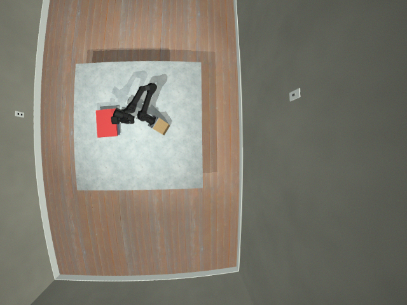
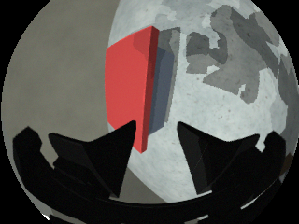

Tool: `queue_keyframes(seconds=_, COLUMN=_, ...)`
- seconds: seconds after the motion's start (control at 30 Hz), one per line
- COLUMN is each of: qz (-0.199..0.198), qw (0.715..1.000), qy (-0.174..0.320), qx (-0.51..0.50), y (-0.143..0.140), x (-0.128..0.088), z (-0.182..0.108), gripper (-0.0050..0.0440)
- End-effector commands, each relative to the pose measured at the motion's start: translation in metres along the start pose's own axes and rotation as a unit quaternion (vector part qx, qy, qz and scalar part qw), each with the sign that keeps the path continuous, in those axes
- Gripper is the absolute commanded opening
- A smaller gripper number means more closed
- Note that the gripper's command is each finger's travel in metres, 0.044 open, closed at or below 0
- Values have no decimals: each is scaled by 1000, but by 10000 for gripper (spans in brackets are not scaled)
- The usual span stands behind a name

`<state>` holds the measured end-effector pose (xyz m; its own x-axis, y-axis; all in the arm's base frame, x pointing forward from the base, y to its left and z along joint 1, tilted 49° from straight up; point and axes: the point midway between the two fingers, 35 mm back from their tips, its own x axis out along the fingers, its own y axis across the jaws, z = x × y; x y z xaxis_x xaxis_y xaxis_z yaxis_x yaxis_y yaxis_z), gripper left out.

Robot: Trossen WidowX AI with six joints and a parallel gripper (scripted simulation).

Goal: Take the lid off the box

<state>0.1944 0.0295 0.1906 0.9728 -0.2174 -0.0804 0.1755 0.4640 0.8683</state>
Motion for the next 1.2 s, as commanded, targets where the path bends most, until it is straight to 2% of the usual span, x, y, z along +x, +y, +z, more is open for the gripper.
queue_keyframes(seconds=0.0, qz=36, qw=999, qy=-7, qx=6, y=2, x=3, z=3, gripper=235)
queue_keyframes(seconds=0.1, qz=44, qw=999, qy=-10, qx=13, y=5, x=3, z=5, gripper=235)
queue_keyframes(seconds=0.17, qz=63, qw=997, qy=-20, qx=30, y=11, x=3, z=10, gripper=235)
queue_keyframes(seconds=0.67, qz=65, qw=997, qy=-21, qx=27, y=16, x=13, z=9, gripper=235)
queue_keyframes(seconds=1.17, qz=65, qw=997, qy=-22, qx=27, y=21, x=35, z=9, gripper=235)
